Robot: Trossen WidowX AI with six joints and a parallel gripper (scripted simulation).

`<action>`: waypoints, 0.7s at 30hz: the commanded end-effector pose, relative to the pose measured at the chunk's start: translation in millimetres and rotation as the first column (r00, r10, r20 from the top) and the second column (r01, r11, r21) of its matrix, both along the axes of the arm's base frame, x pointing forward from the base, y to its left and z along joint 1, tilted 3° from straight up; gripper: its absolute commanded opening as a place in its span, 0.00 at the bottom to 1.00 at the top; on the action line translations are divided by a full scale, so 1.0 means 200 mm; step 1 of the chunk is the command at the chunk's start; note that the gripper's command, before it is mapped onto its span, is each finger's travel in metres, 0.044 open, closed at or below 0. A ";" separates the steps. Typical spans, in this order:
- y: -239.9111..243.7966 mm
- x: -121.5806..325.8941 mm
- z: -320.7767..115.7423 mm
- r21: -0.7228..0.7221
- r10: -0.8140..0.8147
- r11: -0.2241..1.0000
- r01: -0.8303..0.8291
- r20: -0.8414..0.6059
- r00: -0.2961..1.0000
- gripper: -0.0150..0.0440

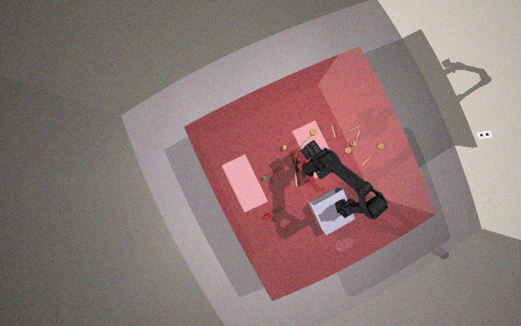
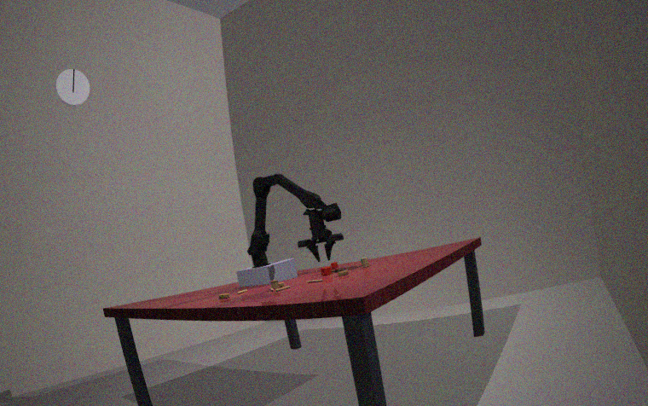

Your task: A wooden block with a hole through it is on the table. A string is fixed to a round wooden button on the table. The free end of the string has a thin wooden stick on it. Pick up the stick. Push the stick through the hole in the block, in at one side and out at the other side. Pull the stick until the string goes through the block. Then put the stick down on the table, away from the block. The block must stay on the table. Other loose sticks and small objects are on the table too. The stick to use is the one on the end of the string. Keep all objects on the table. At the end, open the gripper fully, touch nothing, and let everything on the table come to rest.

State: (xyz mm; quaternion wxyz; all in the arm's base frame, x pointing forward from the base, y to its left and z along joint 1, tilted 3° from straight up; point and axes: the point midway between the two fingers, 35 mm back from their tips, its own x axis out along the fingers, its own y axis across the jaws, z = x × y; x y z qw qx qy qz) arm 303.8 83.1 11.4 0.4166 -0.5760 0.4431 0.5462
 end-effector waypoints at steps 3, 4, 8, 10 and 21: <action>0.00 0.00 0.00 0.000 0.000 1.000 0.000 0.000 1.000 0.40; 0.00 0.00 0.00 0.000 0.000 1.000 0.000 0.000 1.000 0.36; 0.00 0.00 0.00 0.000 0.000 1.000 0.000 0.000 1.000 0.25; 0.00 0.00 0.00 0.000 0.000 1.000 0.000 0.000 1.000 0.25; 0.10 -0.03 0.00 0.002 0.188 0.982 -0.188 -0.010 0.982 0.39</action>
